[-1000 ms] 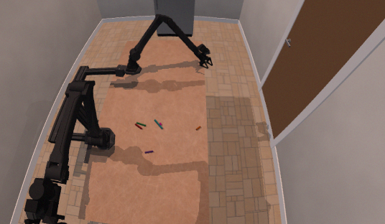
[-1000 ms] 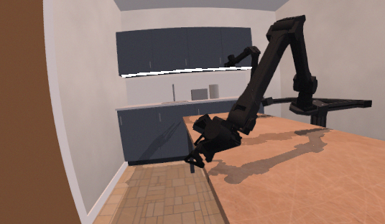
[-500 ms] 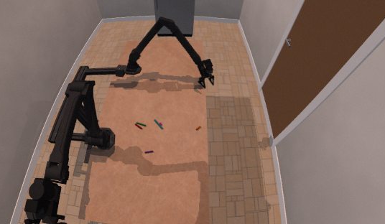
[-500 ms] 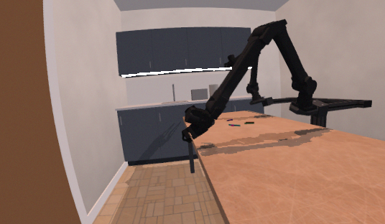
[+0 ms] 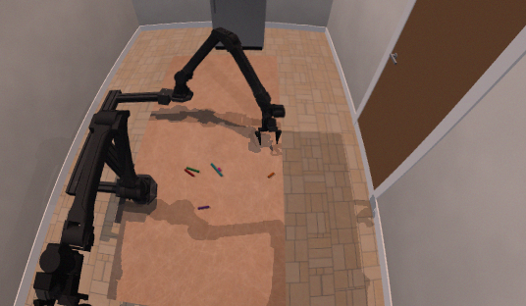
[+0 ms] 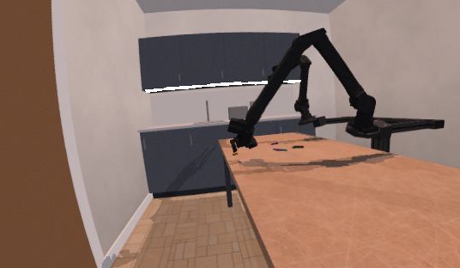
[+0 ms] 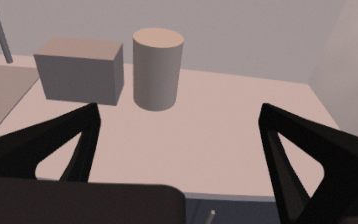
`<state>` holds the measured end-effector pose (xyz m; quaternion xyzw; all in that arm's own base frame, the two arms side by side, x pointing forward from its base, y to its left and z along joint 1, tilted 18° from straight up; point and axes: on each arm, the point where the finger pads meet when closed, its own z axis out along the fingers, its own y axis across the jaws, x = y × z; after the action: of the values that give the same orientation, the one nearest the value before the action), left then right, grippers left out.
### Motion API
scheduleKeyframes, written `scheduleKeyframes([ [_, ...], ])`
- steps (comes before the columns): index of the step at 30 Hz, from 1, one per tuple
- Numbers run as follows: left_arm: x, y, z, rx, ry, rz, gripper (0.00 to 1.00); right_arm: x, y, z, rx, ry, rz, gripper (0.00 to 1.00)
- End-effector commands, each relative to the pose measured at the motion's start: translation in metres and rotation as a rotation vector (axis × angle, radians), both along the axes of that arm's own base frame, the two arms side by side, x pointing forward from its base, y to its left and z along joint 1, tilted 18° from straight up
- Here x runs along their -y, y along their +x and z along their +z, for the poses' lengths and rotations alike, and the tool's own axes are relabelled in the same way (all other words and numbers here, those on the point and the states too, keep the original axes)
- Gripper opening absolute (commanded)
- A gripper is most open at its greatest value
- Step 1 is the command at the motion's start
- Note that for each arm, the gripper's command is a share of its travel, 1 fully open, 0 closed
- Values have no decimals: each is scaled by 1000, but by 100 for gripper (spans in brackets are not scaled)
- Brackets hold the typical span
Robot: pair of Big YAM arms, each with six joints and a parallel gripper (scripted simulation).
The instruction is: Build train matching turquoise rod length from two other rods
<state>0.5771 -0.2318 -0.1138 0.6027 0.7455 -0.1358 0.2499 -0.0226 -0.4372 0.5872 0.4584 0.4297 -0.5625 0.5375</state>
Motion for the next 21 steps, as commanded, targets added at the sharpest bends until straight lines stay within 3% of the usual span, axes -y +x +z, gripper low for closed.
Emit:
scheduleKeyframes([
  [1,32,-26,-15,-13,46,-119,100,-19,-6,46,-14,-73,-13,100],
  [2,32,-26,-15,-13,46,-119,100,-19,-6,46,-14,-73,-13,100],
  [4,70,-62,-27,-21,114,-242,100,-19,-6,46,-14,-73,-13,100],
  [9,112,-109,-41,-20,200,-403,100,-19,-6,46,-14,-73,-13,100],
  [17,156,-200,-64,-28,348,-673,100,-19,-6,46,-14,-73,-13,100],
  [19,156,-200,-64,-28,348,-673,100,-19,-6,46,-14,-73,-13,100],
  [21,172,-237,-69,-14,410,-796,100,-19,-6,46,-14,-73,-13,100],
])
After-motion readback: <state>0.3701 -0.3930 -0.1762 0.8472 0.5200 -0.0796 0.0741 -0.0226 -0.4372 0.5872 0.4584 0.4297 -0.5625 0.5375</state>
